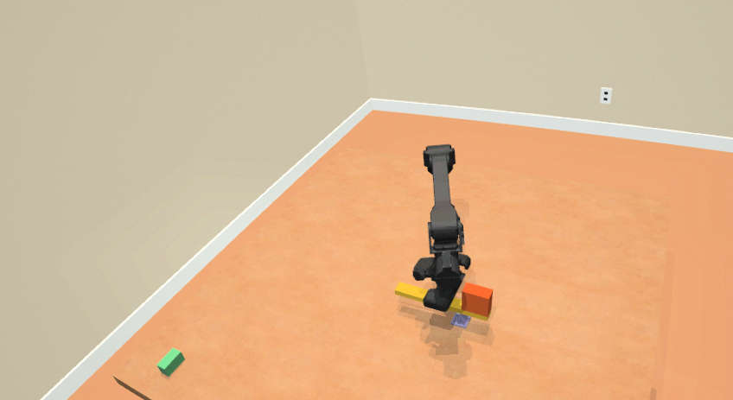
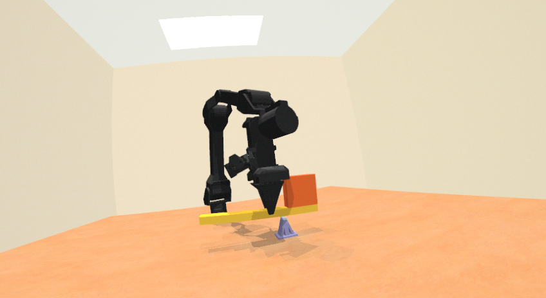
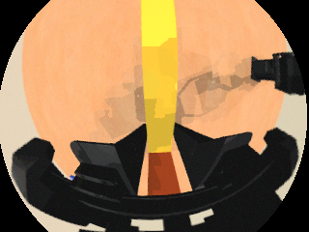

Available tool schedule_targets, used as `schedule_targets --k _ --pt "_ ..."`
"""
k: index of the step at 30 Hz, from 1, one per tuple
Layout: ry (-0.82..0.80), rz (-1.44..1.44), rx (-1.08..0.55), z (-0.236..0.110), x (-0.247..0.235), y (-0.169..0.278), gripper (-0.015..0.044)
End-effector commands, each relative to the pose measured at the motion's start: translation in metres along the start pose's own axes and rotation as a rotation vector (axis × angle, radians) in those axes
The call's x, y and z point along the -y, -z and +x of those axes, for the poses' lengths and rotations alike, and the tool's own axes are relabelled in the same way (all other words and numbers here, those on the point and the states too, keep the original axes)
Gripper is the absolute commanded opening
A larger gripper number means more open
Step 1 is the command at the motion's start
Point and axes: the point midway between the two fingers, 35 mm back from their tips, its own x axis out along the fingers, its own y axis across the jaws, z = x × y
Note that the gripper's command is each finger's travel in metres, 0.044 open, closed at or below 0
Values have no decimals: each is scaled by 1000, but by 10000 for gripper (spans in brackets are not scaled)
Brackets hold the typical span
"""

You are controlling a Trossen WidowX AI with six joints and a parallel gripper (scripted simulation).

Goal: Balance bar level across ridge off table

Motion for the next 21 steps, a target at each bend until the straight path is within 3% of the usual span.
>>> schedule_targets --k 1,21 --pt "-1 6 -6 0 0 1 0" --pt "-1 6 -6 2 0 1 0"
